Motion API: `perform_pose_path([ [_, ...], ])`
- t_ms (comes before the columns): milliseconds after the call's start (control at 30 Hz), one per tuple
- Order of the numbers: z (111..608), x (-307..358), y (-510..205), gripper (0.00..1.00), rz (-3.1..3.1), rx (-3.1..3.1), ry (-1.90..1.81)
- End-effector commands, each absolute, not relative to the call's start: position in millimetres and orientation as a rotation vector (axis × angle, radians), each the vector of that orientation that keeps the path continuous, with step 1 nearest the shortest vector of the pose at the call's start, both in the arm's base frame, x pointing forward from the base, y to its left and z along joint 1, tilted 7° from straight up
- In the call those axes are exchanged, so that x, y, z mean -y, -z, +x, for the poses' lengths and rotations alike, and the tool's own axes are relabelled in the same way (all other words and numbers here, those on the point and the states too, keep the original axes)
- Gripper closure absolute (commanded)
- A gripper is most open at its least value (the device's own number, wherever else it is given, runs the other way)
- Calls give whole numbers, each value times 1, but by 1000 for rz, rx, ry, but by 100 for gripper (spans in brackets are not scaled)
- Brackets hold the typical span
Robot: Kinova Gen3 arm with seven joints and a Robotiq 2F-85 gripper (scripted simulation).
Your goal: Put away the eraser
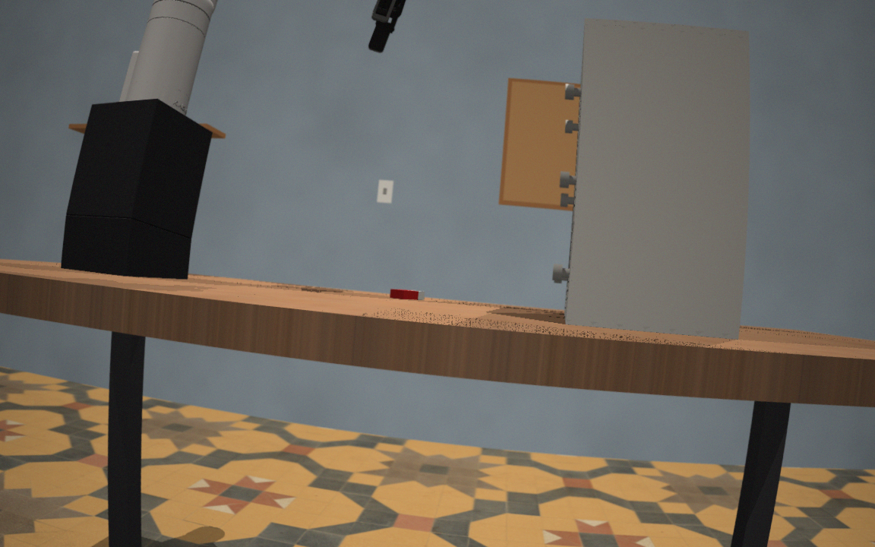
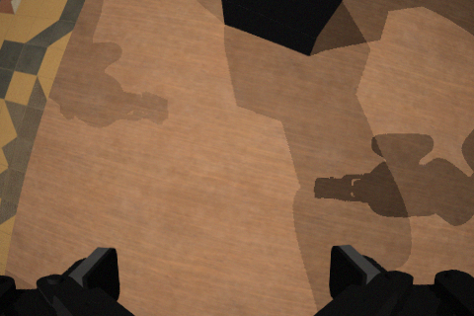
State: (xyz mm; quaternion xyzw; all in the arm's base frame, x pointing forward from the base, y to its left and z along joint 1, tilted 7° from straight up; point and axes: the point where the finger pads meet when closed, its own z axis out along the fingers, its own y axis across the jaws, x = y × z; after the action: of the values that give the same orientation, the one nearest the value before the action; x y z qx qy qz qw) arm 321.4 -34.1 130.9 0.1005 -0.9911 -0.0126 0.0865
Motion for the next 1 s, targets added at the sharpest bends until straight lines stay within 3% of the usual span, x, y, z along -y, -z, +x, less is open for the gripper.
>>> perform_pose_path([
  [0, 322, 35, -132, 0, 294, 2957, 39],
  [967, 329, 57, -145, 0, 146, 3040, 103],
])
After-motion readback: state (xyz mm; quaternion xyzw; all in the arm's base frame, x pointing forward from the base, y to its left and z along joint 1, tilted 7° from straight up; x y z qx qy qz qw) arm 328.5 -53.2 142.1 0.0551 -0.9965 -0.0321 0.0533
